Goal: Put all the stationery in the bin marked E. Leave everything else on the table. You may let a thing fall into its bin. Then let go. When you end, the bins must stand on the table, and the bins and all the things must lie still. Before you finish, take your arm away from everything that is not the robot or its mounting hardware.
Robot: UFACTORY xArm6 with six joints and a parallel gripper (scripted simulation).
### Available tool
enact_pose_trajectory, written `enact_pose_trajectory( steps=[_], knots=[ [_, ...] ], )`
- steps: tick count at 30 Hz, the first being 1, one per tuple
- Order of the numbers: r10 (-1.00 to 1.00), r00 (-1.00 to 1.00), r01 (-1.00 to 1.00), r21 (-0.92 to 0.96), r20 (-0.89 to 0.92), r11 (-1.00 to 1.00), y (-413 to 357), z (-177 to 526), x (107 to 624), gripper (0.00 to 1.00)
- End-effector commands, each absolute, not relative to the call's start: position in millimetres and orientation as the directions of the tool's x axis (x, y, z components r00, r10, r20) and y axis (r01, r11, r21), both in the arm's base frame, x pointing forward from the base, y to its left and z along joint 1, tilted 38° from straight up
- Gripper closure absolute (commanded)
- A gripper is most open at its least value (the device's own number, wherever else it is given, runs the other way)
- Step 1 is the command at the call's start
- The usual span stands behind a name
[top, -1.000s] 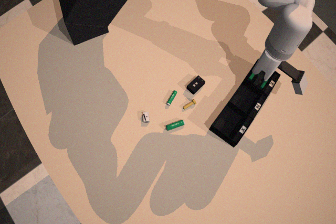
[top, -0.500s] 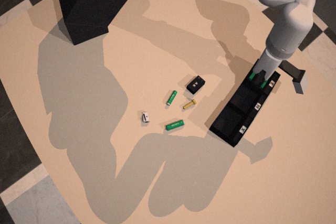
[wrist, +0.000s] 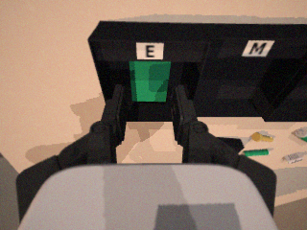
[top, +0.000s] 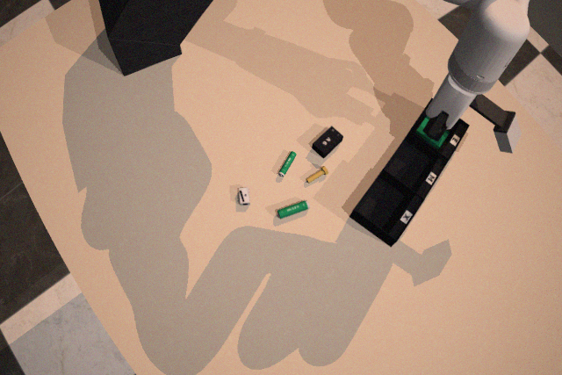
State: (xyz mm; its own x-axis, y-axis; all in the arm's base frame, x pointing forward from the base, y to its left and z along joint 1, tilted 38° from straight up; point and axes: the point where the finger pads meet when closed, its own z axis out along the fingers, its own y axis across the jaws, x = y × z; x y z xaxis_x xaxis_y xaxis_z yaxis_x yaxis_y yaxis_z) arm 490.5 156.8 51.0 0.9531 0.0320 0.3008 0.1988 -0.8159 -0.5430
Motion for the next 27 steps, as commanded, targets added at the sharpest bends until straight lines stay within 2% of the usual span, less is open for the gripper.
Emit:
enact_pose_trajectory(
  steps=[1, 14, 15, 18, 27],
  knots=[
    [0.031, 0.952, 0.199, -0.542, 0.303, -0.816, 155, 54, 491, 0.53],
    [0.031, 0.952, 0.199, -0.542, 0.303, -0.816, 144, 69, 486, 0.53],
    [-0.01, 0.961, 0.151, -0.557, 0.276, -0.817, 138, 64, 483, 0.71],
    [-0.051, 0.968, 0.103, -0.57, 0.248, -0.815, 132, 59, 480, 0.71],
    [-0.333, 0.942, -0.242, -0.62, 0.033, -0.746, 77, 15, 454, 0.71]
  ],
)
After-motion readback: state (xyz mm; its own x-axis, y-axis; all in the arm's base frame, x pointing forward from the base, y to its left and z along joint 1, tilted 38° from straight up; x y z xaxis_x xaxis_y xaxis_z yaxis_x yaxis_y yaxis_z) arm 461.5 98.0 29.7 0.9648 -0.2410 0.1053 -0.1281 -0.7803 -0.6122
